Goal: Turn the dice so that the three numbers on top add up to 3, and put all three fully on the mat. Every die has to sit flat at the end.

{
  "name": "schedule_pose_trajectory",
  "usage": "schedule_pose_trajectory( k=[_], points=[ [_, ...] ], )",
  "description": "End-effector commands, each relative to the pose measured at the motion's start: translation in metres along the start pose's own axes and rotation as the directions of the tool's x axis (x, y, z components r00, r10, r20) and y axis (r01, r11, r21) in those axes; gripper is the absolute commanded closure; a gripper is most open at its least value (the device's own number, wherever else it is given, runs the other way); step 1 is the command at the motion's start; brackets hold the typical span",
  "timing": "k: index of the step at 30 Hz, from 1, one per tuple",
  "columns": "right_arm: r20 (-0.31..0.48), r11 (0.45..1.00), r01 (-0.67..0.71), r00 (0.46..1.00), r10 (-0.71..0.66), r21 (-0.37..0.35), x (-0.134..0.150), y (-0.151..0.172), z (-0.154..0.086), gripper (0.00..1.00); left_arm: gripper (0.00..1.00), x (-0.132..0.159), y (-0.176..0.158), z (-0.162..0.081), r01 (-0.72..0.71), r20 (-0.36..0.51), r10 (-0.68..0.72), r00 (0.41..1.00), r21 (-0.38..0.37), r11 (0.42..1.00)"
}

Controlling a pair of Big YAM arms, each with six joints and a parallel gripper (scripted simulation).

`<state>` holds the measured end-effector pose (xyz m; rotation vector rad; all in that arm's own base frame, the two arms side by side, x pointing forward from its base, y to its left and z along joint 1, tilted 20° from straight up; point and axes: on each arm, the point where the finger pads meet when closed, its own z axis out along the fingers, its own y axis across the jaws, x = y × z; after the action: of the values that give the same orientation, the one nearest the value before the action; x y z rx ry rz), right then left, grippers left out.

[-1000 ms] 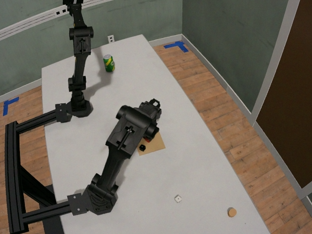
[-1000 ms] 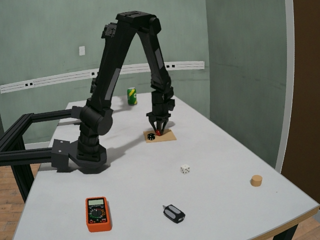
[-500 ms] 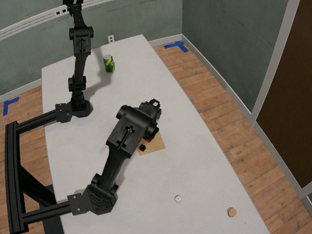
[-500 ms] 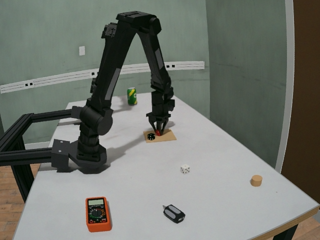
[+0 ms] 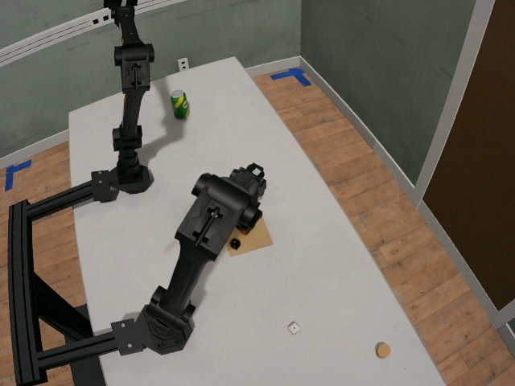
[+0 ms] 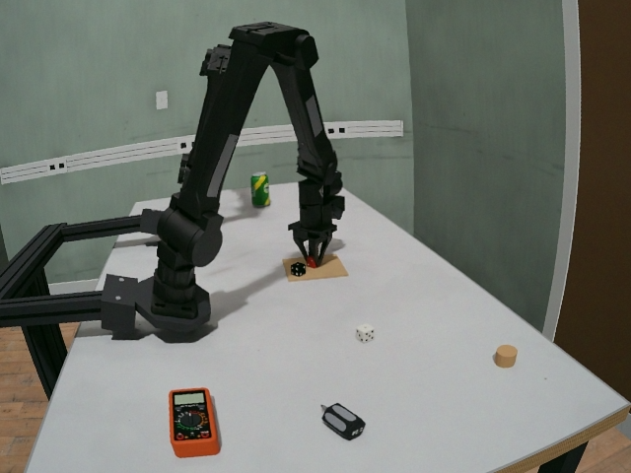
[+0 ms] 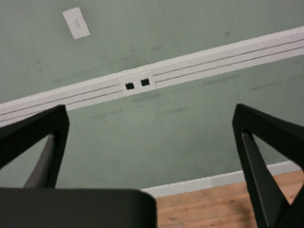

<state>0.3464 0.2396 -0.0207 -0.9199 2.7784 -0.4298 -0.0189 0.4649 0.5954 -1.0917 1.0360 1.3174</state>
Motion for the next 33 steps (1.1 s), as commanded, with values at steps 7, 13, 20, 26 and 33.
schedule_pose_trajectory(
  k=[7, 13, 20, 26, 33],
  points=[
    [0.038, 1.0, -0.004, 0.999, 0.004, -0.008, -0.019, 0.006, -0.003, 0.72, 0.0, -0.005, 0.006, -0.005, -0.017, 0.004, 0.017, 1.0, -0.016, 1.0],
    [0.038, 1.0, -0.004, 0.999, 0.004, -0.008, -0.019, 0.006, -0.003, 0.64, 0.0, -0.005, 0.006, -0.005, -0.017, 0.004, 0.017, 1.0, -0.016, 1.0],
    [0.038, 1.0, -0.004, 0.999, 0.004, -0.008, -0.019, 0.006, -0.003, 0.61, 0.0, -0.005, 0.006, -0.005, -0.017, 0.004, 0.017, 1.0, -0.016, 1.0],
    [0.038, 1.0, -0.004, 0.999, 0.004, -0.008, -0.019, 0.006, -0.003, 0.61, 0.0, -0.005, 0.006, -0.005, -0.017, 0.004, 0.017, 1.0, -0.016, 1.0],
    [0.06, 1.0, -0.012, 0.998, 0.013, -0.011, -0.025, 0.004, -0.024, 0.61, 0.0, -0.005, 0.006, -0.005, -0.017, 0.004, 0.017, 1.0, -0.016, 1.0]
  ],
)
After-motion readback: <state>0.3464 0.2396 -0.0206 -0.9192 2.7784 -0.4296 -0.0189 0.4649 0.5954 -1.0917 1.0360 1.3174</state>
